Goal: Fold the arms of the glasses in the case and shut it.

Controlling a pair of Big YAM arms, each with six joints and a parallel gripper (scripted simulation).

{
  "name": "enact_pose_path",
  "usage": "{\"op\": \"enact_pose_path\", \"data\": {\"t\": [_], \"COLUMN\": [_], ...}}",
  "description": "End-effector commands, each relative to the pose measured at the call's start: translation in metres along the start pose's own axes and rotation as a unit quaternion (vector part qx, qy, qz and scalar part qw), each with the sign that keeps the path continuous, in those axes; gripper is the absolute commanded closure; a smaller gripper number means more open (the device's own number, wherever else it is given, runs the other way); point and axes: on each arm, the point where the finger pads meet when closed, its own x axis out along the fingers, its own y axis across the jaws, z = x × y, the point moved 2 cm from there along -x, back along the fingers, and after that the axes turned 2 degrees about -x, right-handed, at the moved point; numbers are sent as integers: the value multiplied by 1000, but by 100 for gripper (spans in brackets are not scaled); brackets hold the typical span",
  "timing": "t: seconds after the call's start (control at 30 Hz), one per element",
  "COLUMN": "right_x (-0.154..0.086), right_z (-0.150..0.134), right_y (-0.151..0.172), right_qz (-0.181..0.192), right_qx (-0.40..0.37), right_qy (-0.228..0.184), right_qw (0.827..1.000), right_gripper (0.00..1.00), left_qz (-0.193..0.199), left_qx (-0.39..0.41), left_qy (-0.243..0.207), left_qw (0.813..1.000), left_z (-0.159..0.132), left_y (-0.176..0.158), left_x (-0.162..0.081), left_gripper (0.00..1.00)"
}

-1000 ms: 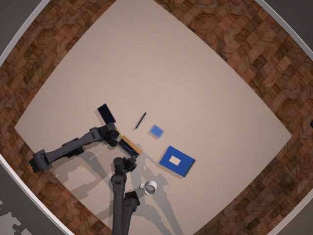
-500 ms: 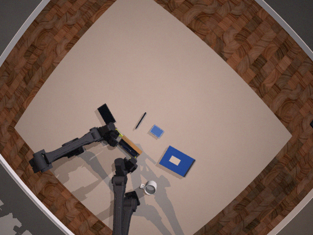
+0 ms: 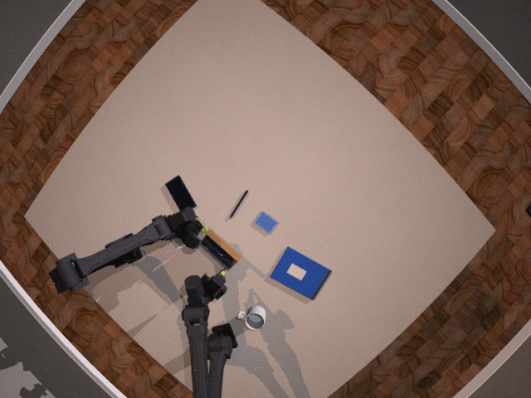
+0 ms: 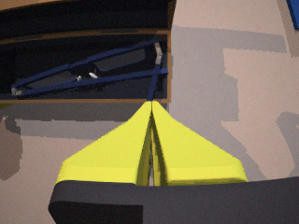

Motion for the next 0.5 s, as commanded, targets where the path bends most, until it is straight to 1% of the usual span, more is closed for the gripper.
{"op": "enact_pose_path", "data": {"t": [0.0,0.07,0.17,0.2,0.27,0.3,0.37,0.47], "right_x": [-23,-31,-29,-26,-14,-13,-11,-10], "right_z": [18,18,17,16,4,2,2,3], "right_y": [12,12,13,12,4,3,3,3], "right_qz": [12,14,11,7,-10,-11,-8,-5], "right_qx": [16,17,15,15,11,11,14,17], "right_qy": [-12,-14,-11,-8,6,10,7,5], "right_qw": [1000,1000,1000,1000,1000,1000,1000,1000], "right_gripper": [100,100,100,100,100,100,100,100], "left_qz": [-15,-15,-15,-15,-13,-10,5,6], "left_qx": [-17,-17,-17,-17,-15,-12,1,4], "left_qy": [10,10,10,10,9,7,-4,-4], "left_qw": [1000,1000,1000,1000,1000,1000,1000,1000], "left_z": [-6,-6,-6,-6,-5,-3,10,9], "left_y": [-8,-8,-8,-8,-6,-5,10,9], "left_x": [5,5,5,5,5,4,0,1], "left_gripper": [43,43,43,0,0,0,0,0]}}
